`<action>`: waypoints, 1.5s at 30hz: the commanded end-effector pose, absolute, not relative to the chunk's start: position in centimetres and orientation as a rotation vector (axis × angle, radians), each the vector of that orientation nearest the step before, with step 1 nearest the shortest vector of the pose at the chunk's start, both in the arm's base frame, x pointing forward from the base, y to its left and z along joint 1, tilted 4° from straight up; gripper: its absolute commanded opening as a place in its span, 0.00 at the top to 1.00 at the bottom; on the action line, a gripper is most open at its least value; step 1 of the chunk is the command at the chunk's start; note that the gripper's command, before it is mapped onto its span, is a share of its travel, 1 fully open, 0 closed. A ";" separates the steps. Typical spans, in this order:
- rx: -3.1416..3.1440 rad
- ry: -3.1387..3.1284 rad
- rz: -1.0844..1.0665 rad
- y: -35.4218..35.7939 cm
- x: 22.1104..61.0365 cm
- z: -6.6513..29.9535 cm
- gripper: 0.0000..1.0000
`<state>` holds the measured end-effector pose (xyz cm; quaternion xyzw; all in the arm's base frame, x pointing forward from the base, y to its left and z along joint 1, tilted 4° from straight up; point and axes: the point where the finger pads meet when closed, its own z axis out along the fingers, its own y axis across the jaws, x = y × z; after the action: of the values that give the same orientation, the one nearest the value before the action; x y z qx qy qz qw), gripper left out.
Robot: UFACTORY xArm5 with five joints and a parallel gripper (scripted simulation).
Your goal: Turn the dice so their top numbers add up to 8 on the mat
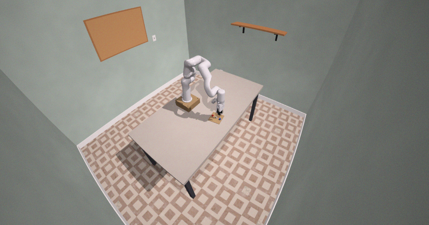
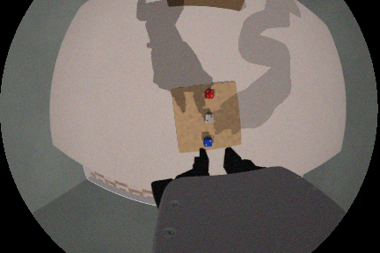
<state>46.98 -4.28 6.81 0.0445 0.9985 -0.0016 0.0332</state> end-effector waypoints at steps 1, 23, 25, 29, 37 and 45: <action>0.137 3.069 -0.005 -4.3 47.1 7.1 0.00; 0.137 3.069 -0.005 -4.3 47.1 7.2 0.00; 0.137 3.069 -0.005 -4.3 47.1 7.4 0.00; 0.137 3.069 -0.005 -4.3 47.0 8.5 0.00; 0.137 3.069 -0.005 -4.4 46.8 11.3 0.00; 0.137 3.069 -0.006 -4.5 46.5 14.6 0.00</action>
<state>46.59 -4.46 13.10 0.0445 0.9984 -0.0017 0.0340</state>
